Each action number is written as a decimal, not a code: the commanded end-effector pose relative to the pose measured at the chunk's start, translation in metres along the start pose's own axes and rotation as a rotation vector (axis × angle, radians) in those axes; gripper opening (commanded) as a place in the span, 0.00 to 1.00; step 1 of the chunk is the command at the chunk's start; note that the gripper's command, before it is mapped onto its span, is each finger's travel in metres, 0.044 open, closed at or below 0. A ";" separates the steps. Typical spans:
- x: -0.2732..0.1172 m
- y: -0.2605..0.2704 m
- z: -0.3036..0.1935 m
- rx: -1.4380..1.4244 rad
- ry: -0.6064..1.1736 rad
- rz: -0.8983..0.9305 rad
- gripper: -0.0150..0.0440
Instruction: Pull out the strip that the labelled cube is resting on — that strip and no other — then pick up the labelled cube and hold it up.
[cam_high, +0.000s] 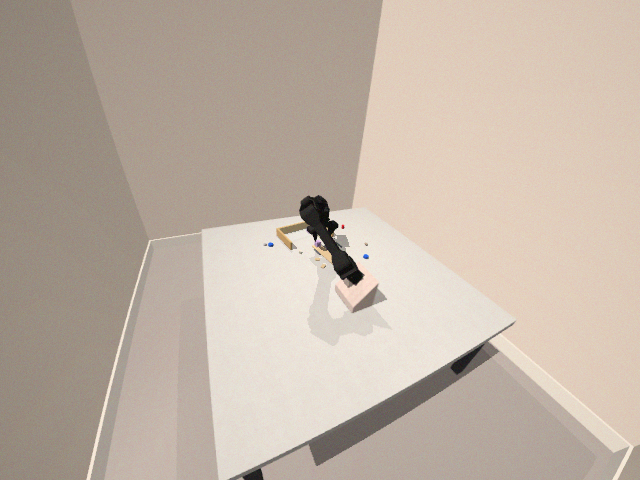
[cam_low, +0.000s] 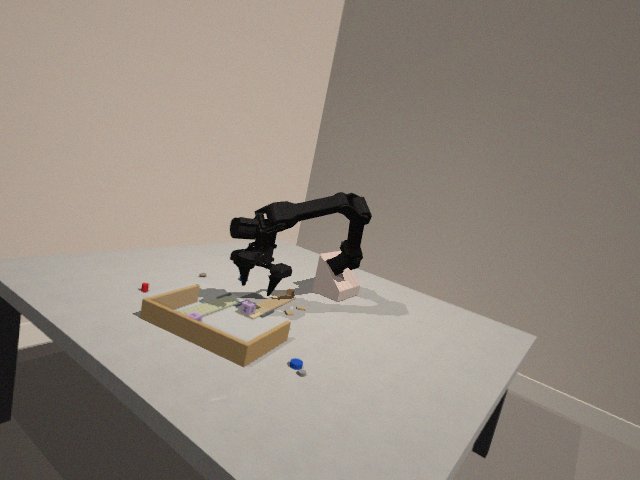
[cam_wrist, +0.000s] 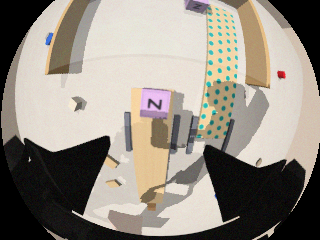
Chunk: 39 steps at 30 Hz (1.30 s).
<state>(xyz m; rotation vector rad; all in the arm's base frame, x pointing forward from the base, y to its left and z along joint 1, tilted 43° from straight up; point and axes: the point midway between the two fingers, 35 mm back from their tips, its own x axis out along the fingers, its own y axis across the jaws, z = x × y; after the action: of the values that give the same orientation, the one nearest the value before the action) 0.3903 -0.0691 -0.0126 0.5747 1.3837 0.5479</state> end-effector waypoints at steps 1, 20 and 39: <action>0.000 0.003 0.015 0.004 0.001 0.006 1.00; 0.021 0.007 0.032 0.003 0.000 0.007 0.68; 0.052 0.007 0.031 0.003 -0.001 0.009 0.68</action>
<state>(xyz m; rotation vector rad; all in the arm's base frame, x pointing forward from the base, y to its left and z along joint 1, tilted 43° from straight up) 0.4273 -0.0363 -0.0388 0.5743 1.3788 0.5497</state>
